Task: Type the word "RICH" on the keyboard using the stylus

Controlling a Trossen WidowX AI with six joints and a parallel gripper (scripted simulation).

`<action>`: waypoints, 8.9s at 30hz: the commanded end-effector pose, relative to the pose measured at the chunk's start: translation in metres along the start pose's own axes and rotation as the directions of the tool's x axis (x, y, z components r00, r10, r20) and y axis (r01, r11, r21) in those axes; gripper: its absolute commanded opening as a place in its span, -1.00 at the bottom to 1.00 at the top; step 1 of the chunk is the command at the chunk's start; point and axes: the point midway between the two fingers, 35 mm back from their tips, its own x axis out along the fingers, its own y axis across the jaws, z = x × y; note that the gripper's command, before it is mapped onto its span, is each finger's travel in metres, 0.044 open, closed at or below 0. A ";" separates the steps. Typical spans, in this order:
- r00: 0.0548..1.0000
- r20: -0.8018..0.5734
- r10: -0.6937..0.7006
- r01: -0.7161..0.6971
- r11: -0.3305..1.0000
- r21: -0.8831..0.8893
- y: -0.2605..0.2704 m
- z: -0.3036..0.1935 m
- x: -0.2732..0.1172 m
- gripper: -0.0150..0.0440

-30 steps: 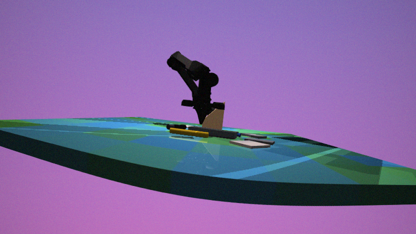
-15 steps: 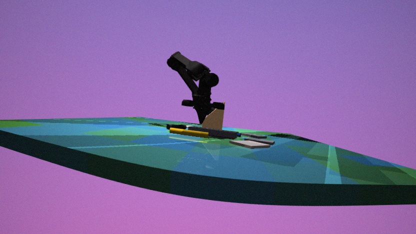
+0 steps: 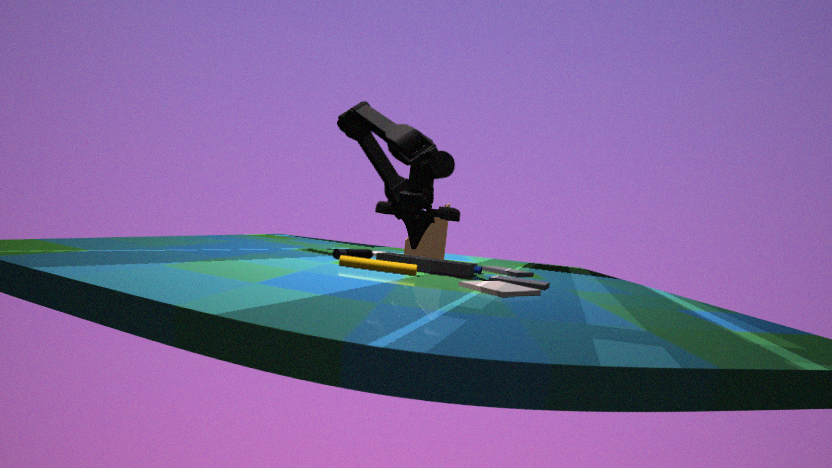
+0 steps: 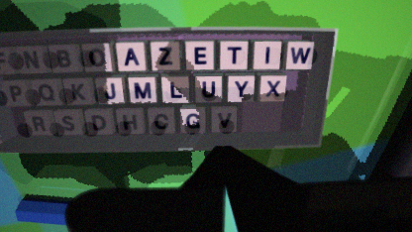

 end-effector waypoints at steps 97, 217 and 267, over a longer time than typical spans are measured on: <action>0.874 -0.053 -0.484 -0.007 0.097 -0.995 0.107 -0.068 -0.013 0.02; 0.942 -0.125 -0.312 -0.072 0.177 -0.982 0.108 -0.070 -0.004 -0.49; 0.681 0.230 0.695 -0.106 0.404 -0.908 0.109 -0.020 -0.044 -0.49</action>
